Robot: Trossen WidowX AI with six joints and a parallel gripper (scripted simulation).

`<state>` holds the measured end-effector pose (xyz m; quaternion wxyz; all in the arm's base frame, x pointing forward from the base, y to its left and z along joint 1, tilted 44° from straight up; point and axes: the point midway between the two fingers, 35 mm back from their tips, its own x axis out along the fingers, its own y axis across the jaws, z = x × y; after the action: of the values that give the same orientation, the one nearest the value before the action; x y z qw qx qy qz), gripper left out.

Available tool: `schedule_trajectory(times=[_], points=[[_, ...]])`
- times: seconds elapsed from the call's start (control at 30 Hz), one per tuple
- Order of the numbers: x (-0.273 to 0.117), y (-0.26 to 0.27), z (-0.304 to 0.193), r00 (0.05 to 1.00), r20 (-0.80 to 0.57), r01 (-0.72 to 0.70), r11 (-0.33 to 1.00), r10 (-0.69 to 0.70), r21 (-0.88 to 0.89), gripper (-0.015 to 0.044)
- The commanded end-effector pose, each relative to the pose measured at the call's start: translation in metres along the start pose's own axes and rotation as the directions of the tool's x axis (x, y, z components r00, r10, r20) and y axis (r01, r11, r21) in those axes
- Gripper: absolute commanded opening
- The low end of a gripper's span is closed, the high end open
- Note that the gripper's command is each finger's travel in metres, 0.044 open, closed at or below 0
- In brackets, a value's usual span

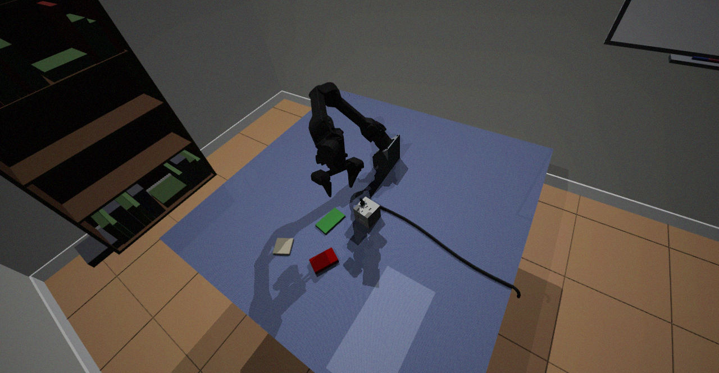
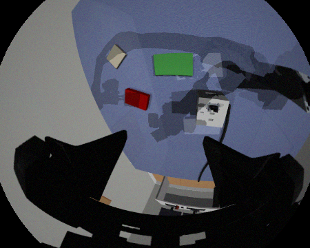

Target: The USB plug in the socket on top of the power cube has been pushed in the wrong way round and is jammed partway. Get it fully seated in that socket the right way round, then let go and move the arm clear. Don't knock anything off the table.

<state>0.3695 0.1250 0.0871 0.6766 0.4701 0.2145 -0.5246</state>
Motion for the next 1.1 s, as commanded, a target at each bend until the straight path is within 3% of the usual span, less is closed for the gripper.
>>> schedule_trajectory(times=[0.0, 0.13, 1.07], points=[[0.042, -0.061, -0.002, 0.972, 0.147, 0.192, 0.98, -0.181, -0.059, 0.044], [0.061, -0.091, 0.004, 0.932, 0.246, 0.292, 0.953, -0.266, -0.076, 0.044], [0.078, -0.093, 0.01, 0.932, 0.247, 0.292, 0.953, -0.265, -0.076, 0.044]])
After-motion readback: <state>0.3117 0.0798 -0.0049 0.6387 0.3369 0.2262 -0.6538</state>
